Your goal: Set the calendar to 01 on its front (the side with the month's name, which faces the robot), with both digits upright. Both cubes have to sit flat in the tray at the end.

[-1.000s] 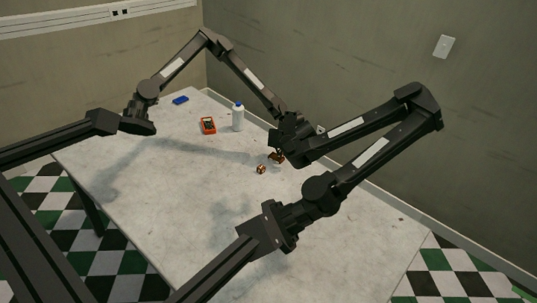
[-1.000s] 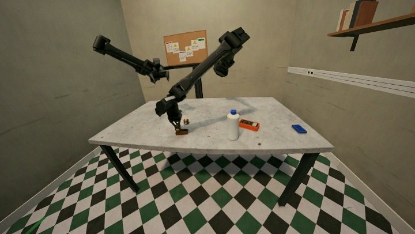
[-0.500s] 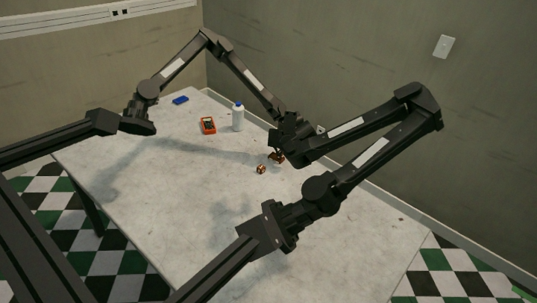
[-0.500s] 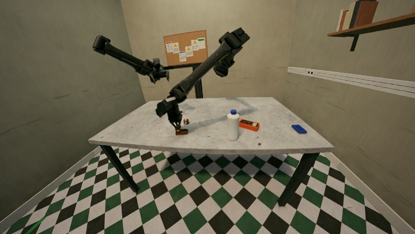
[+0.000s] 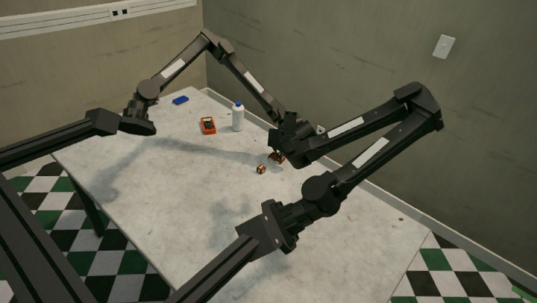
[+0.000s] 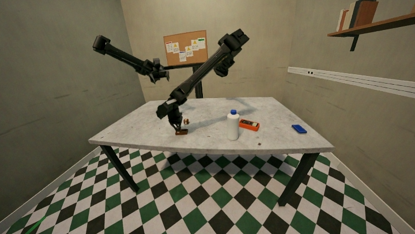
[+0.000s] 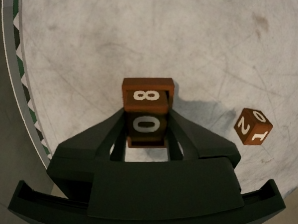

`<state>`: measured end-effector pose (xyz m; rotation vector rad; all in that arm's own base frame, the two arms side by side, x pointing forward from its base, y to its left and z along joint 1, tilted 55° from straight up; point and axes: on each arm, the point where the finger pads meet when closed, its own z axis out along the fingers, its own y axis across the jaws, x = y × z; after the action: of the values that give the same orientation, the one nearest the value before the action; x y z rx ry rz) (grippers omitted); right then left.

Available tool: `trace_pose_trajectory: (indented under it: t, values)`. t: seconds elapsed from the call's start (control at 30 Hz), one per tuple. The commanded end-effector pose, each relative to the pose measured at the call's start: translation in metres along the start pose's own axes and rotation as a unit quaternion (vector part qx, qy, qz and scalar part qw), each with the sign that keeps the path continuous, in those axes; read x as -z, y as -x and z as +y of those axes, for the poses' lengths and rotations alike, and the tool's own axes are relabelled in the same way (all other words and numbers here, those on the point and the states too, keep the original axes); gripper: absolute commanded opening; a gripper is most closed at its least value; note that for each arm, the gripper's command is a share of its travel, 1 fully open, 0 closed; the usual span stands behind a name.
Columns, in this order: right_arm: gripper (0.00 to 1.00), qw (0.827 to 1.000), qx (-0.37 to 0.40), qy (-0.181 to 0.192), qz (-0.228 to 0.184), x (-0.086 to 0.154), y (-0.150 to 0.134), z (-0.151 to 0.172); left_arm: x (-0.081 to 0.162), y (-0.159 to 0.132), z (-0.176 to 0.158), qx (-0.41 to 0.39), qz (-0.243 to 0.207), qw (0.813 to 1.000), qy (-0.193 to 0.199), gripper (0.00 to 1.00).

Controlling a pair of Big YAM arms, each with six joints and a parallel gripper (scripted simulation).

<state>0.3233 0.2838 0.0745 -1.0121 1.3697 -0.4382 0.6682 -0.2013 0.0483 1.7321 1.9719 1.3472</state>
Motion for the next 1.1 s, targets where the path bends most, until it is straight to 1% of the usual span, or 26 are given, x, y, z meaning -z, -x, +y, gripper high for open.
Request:
trace_pose_trajectory:
  t: [0.0,0.3,0.37,0.4,0.47,0.5,0.53,0.6,0.7,0.73,0.8,0.87,0.93,0.97,1.03,1.07]
  values:
    - [1.00,1.000,0.000,0.000,0.000,0.000,0.000,0.001,0.004,0.002,0.007,0.008,0.004,1.000,-0.002,0.26]
    - [1.00,1.000,0.000,0.000,0.000,0.000,0.000,0.001,0.004,0.003,0.008,0.009,0.003,1.000,0.000,0.26]
    - [1.00,1.000,0.000,0.000,0.000,0.000,0.000,0.001,0.004,0.003,0.008,0.008,0.003,1.000,0.000,0.49]
    - [1.00,1.000,0.000,0.000,0.000,0.000,0.000,0.001,0.004,0.003,0.008,0.008,0.003,1.000,0.000,0.55]
    - [1.00,1.000,0.000,0.000,0.000,0.000,0.000,0.001,0.004,0.003,0.008,0.008,0.003,1.000,0.000,0.55]
    - [1.00,1.000,0.000,0.000,0.000,0.000,0.000,0.001,0.008,0.004,0.001,0.001,0.003,1.000,-0.005,0.55]
    - [1.00,1.000,0.000,0.000,0.000,0.000,0.000,0.001,0.013,0.007,0.000,-0.003,0.000,1.000,-0.004,0.55]
    - [1.00,1.000,0.000,0.000,0.000,0.000,0.000,0.001,0.026,0.003,0.010,0.000,-0.003,1.000,0.001,0.55]
    - [1.00,1.000,0.000,0.000,0.000,0.000,0.000,0.001,0.020,-0.009,0.011,0.002,0.004,1.000,-0.005,0.55]
    - [1.00,1.000,0.000,0.000,0.000,0.000,0.000,0.001,0.023,-0.008,0.009,0.000,0.004,1.000,-0.006,0.55]
    - [1.00,1.000,0.000,0.000,0.000,0.000,0.000,0.001,0.037,0.001,0.004,-0.008,-0.002,1.000,-0.003,0.55]
    - [1.00,1.000,0.000,0.000,0.000,0.000,0.000,0.001,0.042,0.001,0.004,-0.008,-0.002,1.000,-0.003,0.55]
    - [1.00,1.000,0.000,0.000,0.000,0.000,0.000,0.001,0.040,0.005,-0.005,-0.015,0.000,1.000,-0.008,0.55]
    - [1.00,1.000,0.000,0.000,0.000,0.000,0.000,0.001,0.030,-0.005,-0.002,-0.007,0.007,1.000,-0.012,0.55]
    - [1.00,1.000,0.000,0.000,0.000,0.000,0.000,0.001,0.030,-0.005,-0.002,-0.007,0.007,1.000,-0.012,0.55]
    - [1.00,1.000,0.000,0.000,0.000,0.000,0.000,0.001,0.030,-0.005,-0.004,-0.002,0.006,1.000,-0.008,0.64]
